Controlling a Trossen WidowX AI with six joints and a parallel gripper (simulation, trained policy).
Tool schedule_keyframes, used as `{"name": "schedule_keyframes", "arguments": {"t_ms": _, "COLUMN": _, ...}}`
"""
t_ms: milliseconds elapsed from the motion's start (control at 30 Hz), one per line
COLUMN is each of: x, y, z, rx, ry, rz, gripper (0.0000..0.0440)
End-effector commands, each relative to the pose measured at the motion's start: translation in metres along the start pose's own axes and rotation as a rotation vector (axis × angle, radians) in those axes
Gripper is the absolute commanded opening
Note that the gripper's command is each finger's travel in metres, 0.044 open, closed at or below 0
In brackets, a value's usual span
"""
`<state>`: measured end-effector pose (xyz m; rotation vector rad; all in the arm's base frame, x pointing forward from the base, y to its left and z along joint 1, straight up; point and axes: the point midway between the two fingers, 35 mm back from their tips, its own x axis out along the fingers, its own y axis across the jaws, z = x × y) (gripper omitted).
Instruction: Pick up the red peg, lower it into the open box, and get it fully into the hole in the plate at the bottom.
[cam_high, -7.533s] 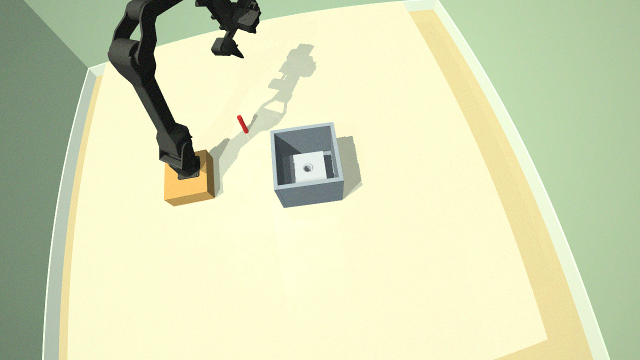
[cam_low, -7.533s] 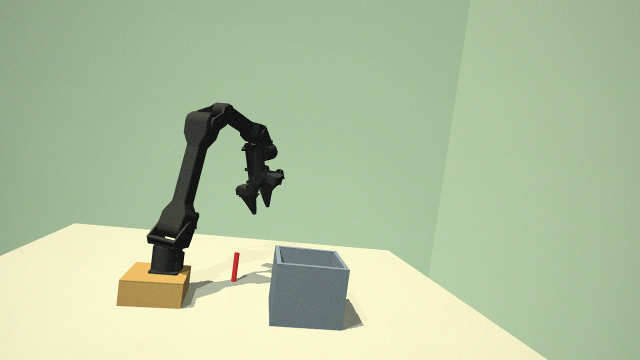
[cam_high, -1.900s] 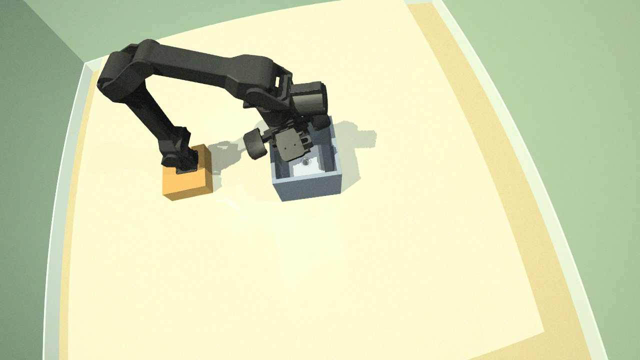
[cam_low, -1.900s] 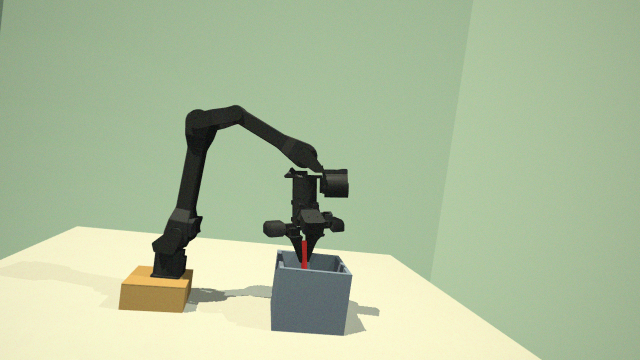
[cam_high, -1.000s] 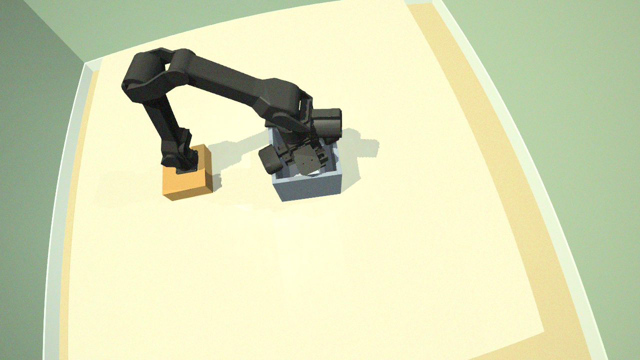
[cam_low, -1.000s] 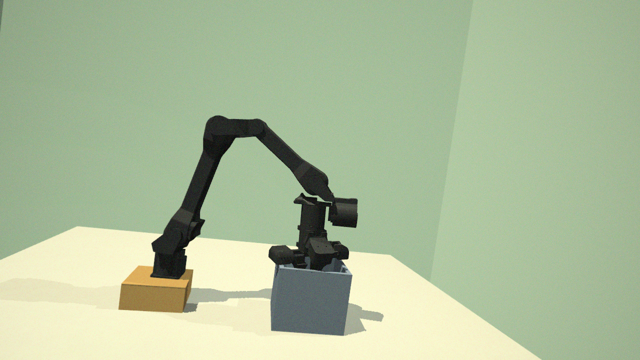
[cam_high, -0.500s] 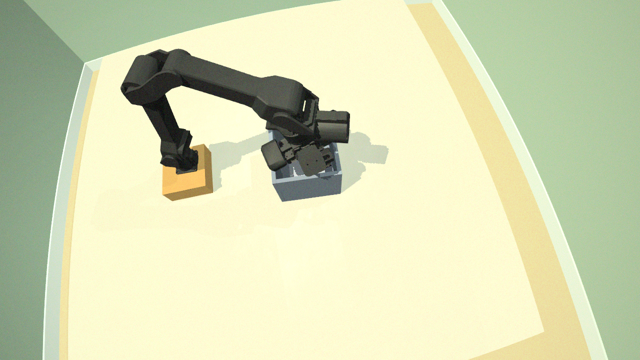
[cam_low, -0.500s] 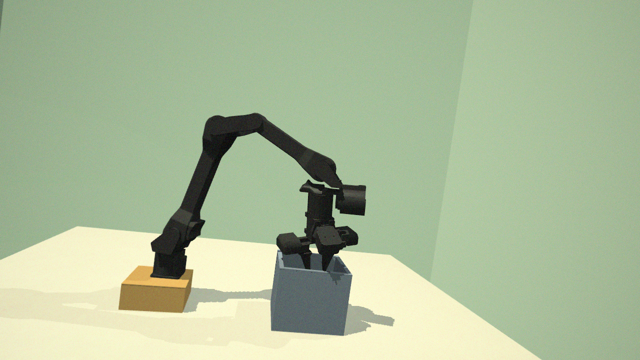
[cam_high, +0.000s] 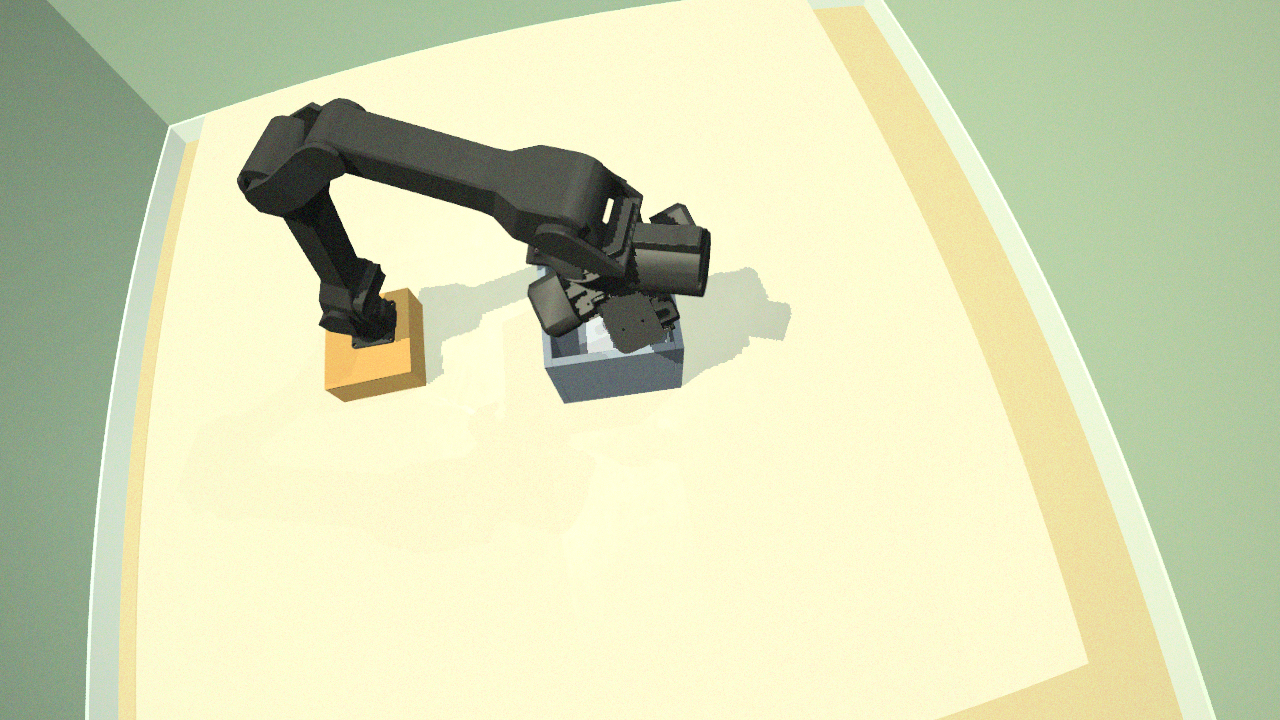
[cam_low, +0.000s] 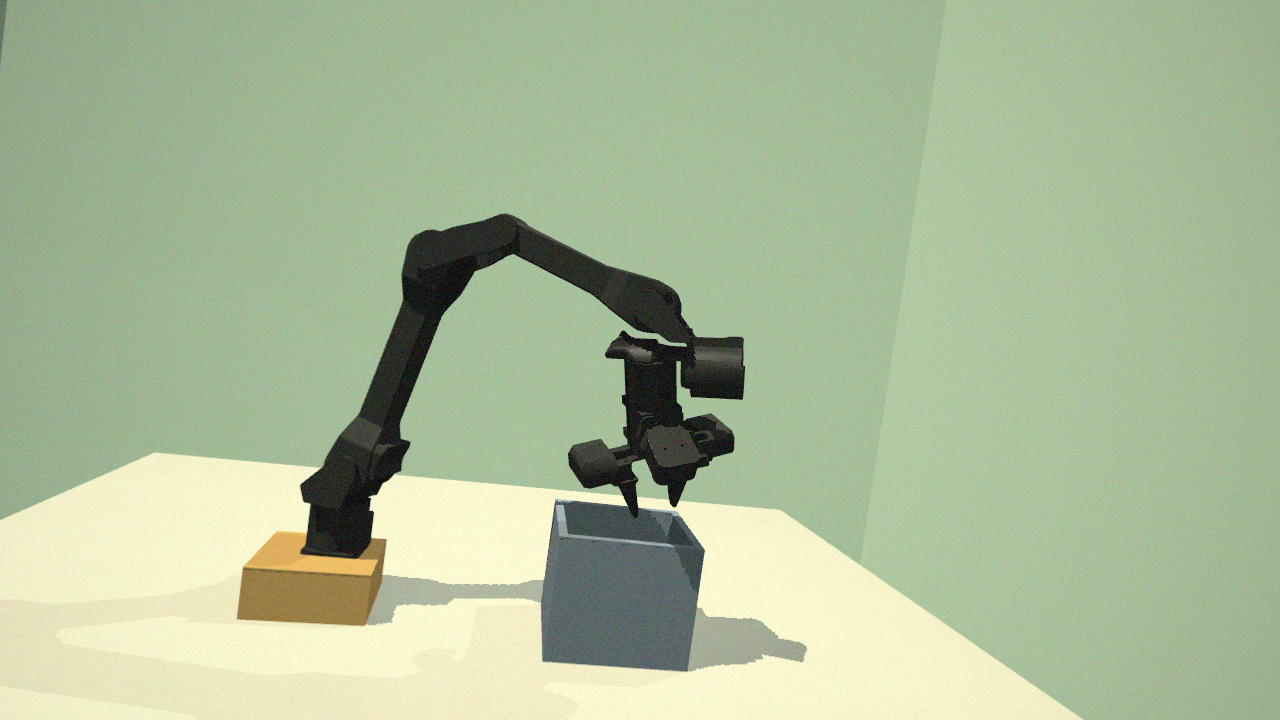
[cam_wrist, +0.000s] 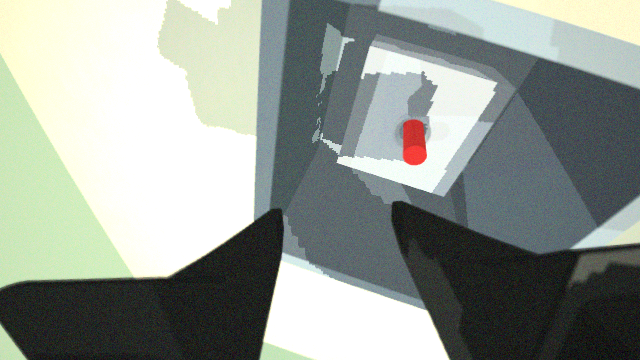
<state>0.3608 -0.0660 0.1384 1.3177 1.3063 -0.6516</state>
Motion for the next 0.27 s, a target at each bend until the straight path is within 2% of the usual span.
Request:
{"name": "schedule_keyframes", "arguments": {"t_ms": 0, "x": -0.006, "y": 0.004, "z": 0.001, "rx": -0.007, "ry": 0.013, "rz": 0.021, "gripper": 0.0238}}
{"name": "schedule_keyframes", "arguments": {"t_ms": 233, "x": -0.026, "y": 0.016, "z": 0.006, "rx": -0.037, "ry": 0.025, "rz": 0.086, "gripper": 0.0259}}
